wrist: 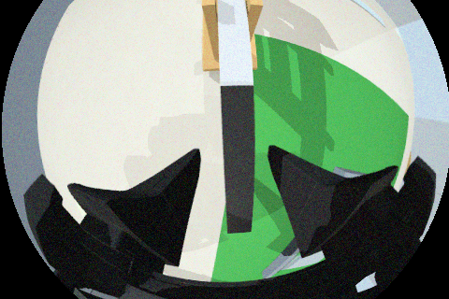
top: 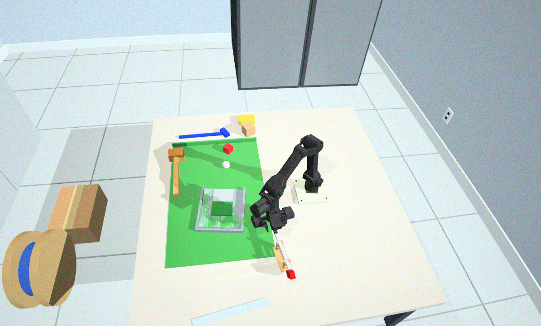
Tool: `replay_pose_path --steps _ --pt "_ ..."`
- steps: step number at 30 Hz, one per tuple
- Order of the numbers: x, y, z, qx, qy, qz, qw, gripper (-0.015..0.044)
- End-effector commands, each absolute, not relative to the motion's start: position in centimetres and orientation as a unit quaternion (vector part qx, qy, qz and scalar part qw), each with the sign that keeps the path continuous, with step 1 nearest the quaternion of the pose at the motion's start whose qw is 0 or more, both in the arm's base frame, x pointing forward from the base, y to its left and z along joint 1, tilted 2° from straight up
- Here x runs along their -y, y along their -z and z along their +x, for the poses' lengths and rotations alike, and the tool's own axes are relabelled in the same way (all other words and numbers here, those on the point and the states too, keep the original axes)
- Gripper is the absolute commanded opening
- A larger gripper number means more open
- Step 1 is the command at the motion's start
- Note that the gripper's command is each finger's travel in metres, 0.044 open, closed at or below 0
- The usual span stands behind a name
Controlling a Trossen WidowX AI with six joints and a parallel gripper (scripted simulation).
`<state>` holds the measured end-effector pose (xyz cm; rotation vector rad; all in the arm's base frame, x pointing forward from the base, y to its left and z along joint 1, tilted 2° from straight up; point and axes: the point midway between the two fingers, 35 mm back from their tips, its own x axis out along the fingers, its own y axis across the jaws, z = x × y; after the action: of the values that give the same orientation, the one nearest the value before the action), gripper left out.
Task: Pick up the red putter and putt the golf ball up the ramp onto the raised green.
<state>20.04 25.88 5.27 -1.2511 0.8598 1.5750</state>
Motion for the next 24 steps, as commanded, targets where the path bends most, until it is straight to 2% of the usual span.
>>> replay_pose_path --steps 1,5,11,24 --pt "-25.9 -5.3 20.1 -0.349 -0.640 -0.508 0.460 0.0151" --pt "-25.9 -5.3 20.1 -0.349 -0.640 -0.508 0.460 0.0046" --pt "-25.9 -5.3 20.1 -0.349 -0.640 -0.508 0.460 0.0006" --pt "-26.3 -10.7 20.2 -0.349 -0.640 -0.508 0.459 0.0000"
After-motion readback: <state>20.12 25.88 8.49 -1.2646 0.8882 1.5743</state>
